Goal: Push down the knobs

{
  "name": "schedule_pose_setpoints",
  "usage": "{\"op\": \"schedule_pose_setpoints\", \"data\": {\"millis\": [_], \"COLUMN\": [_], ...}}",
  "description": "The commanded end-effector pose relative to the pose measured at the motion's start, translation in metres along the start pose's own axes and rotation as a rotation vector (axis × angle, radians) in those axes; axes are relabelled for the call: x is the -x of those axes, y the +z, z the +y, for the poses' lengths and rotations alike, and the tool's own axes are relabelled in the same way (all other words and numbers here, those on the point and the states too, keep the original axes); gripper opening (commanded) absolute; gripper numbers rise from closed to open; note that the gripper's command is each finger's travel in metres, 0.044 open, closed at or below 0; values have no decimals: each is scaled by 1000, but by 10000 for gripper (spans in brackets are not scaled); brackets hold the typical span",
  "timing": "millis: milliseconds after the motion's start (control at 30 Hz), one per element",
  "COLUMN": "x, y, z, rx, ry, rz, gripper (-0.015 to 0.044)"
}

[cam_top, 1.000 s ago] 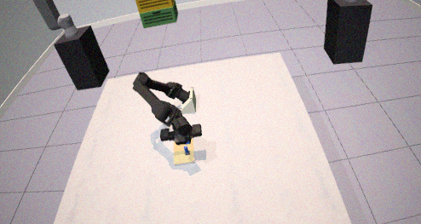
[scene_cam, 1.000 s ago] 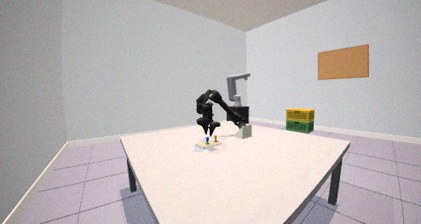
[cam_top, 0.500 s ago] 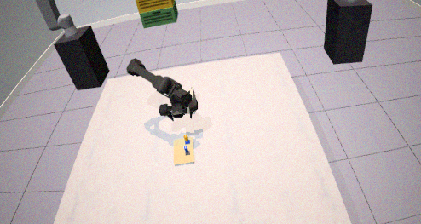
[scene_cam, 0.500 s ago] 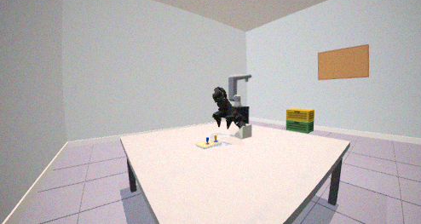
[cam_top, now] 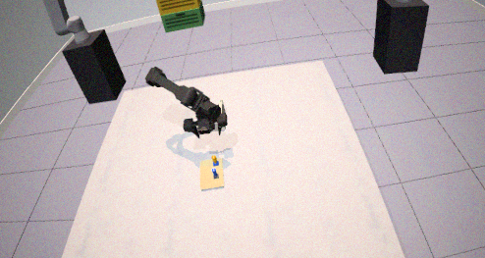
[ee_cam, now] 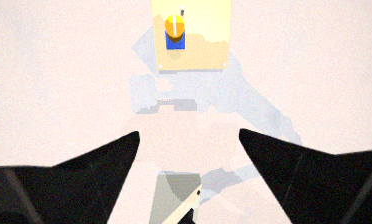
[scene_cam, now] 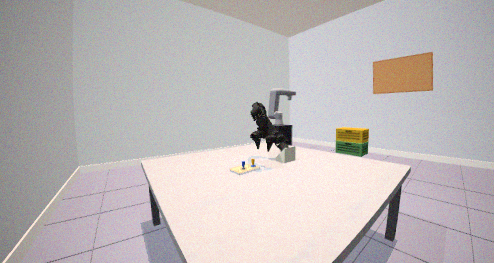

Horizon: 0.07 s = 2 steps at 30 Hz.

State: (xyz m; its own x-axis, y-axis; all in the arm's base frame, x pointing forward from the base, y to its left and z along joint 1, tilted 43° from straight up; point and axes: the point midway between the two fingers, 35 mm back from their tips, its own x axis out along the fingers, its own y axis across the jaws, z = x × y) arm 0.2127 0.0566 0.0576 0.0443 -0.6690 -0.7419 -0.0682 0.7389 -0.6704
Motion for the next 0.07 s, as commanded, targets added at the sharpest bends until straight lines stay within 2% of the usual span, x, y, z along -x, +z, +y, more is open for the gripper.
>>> {"op": "schedule_pose_setpoints", "data": {"millis": [0, 33], "x": [-1, -1], "y": [-2, -2], "z": [0, 0], "rx": [-3, -3], "ry": [0, 0], "rz": [6, 6], "gripper": [440, 440]}}
